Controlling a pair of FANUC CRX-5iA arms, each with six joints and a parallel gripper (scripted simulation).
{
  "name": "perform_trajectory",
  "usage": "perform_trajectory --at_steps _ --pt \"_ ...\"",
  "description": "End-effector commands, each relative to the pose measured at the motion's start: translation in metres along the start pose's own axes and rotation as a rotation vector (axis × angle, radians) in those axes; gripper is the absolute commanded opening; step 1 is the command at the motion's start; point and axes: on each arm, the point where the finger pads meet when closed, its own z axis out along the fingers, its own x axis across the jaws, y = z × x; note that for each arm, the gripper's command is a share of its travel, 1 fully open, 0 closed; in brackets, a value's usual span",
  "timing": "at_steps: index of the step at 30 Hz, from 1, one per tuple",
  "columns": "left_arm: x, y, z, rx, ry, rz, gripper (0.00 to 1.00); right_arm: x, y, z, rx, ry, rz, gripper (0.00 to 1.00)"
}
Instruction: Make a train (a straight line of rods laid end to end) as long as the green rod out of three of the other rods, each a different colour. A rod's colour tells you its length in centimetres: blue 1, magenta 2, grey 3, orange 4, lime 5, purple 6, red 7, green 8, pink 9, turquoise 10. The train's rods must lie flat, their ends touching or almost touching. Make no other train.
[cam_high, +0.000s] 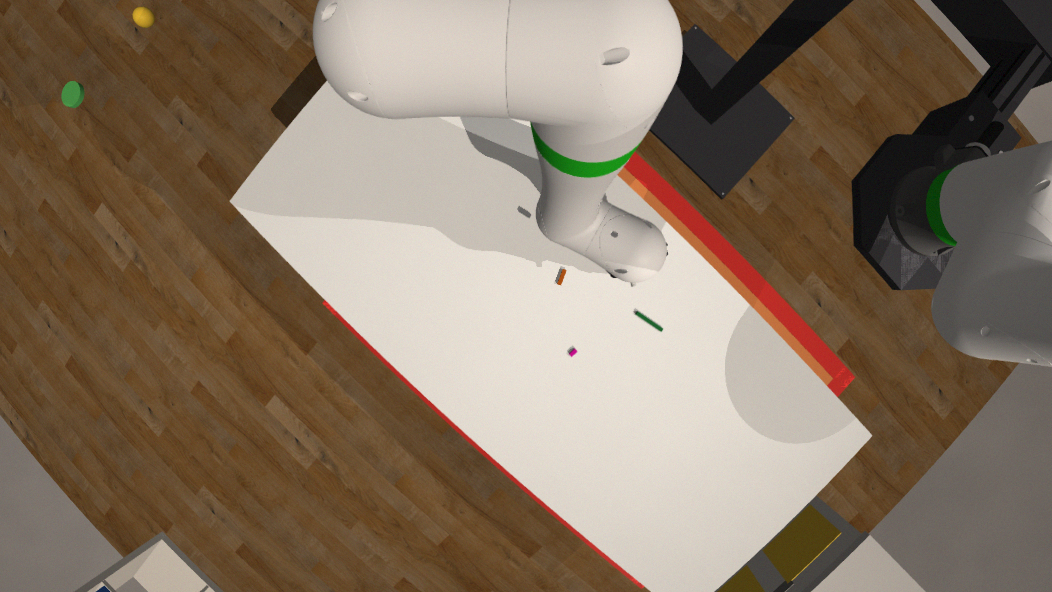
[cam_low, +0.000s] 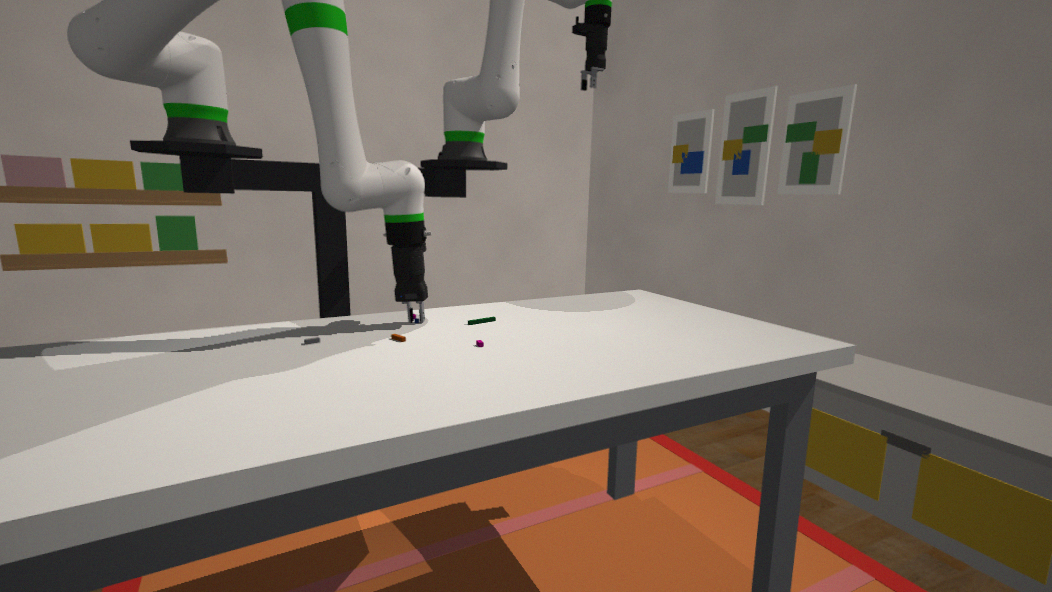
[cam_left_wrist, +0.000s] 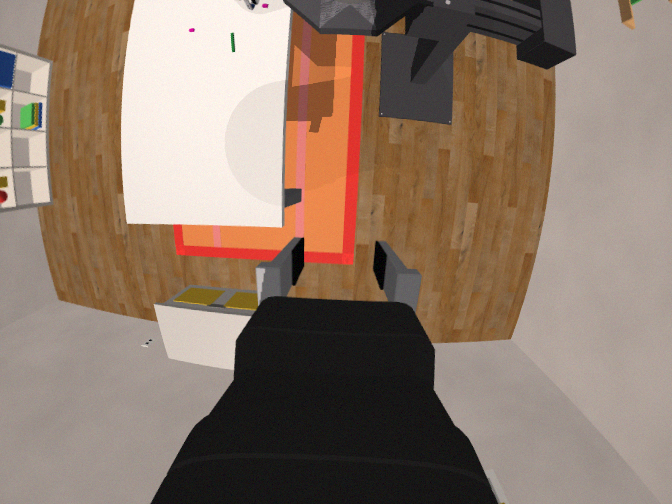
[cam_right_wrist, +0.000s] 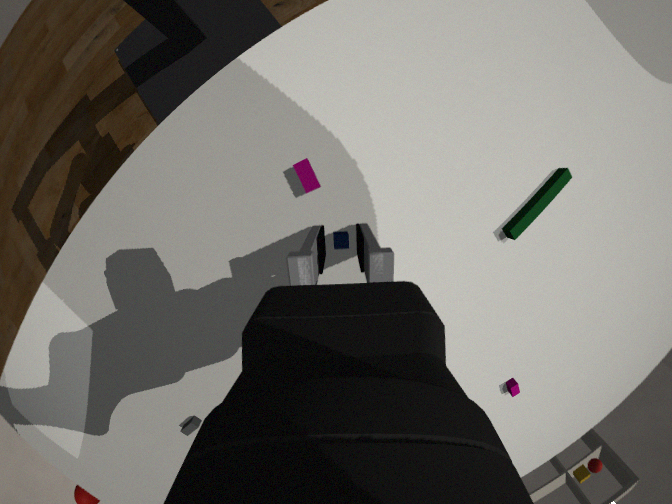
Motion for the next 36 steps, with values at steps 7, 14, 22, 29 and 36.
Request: perform_trajectory --at_steps 7,14,22,29,36 --pt "-0.0001 0.0002 -0.0009 -0.002 0.0 0.0 1.0 0.0012 0.0002 -0.0007 -0.04 -0.055 0.001 0.24" --pt "-0.0001 0.0002 -0.0009 -0.002 0.0 0.0 1.0 0.0012 0.0002 -0.0007 -0.04 -0.055 0.001 0.24" --pt "-0.0001 0.0002 -0.0009 -0.002 0.0 0.0 1.0 0.0012 0.0002 -0.0007 -0.04 -0.055 0.001 0.24" --pt "-0.0001 0.0002 -0.0009 -0.002 0.0 0.0 1.0 0.0012 0.0002 -0.0007 -0.04 -0.055 0.001 0.24" --pt "-0.0001 0.0002 -0.0009 -0.002 0.0 0.0 1.0 0.0012 0.0002 -0.0007 -0.04 -0.055 0.001 0.24"
